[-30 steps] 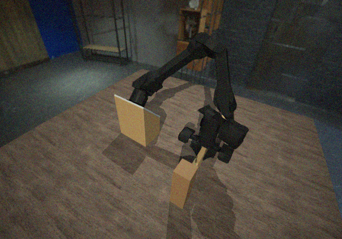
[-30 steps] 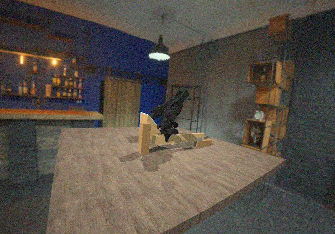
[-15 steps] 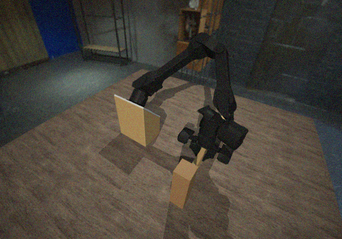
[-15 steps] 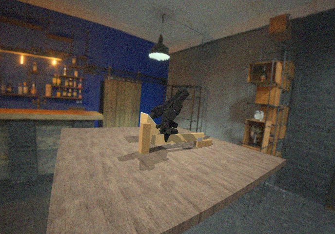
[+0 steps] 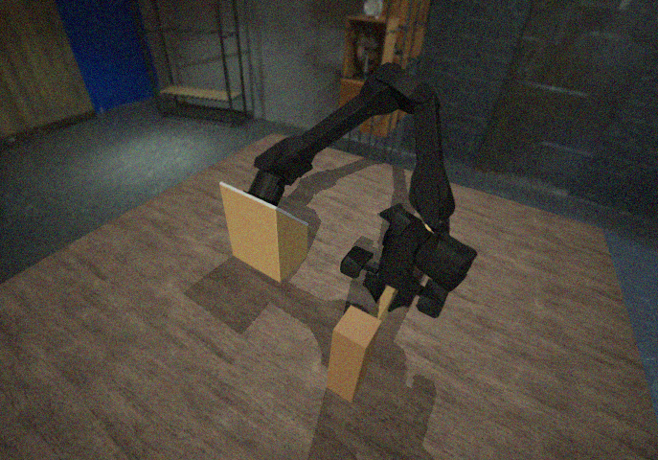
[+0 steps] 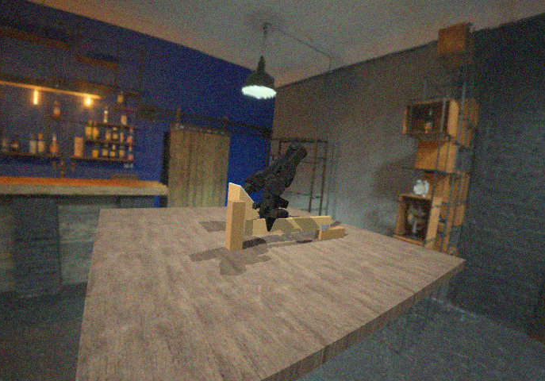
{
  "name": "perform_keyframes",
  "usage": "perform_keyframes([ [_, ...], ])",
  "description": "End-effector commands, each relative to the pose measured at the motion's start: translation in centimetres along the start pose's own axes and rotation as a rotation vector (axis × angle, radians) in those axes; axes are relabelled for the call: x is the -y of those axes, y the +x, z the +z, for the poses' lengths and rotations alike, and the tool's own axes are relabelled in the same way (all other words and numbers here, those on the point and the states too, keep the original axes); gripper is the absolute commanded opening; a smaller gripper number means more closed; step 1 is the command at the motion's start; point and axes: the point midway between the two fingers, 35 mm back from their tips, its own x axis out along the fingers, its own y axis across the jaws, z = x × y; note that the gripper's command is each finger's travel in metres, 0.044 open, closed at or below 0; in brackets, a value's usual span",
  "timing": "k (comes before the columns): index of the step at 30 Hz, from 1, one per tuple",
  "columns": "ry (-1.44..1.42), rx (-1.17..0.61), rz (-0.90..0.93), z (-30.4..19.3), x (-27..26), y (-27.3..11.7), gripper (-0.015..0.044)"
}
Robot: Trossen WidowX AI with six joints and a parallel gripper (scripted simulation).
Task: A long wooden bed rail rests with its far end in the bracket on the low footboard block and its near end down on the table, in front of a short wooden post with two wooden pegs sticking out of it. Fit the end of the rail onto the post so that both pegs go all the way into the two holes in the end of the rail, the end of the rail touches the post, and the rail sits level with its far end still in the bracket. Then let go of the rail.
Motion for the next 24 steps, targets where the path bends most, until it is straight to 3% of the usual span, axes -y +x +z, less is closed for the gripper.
perform_keyframes([
  [1, 0.000, -0.001, -0.005, -0.30, 0.07, -0.14, 0.0000],
  [24, -0.001, -0.001, -0.005, -1.00, 0.07, -0.13, 0.0000],
])
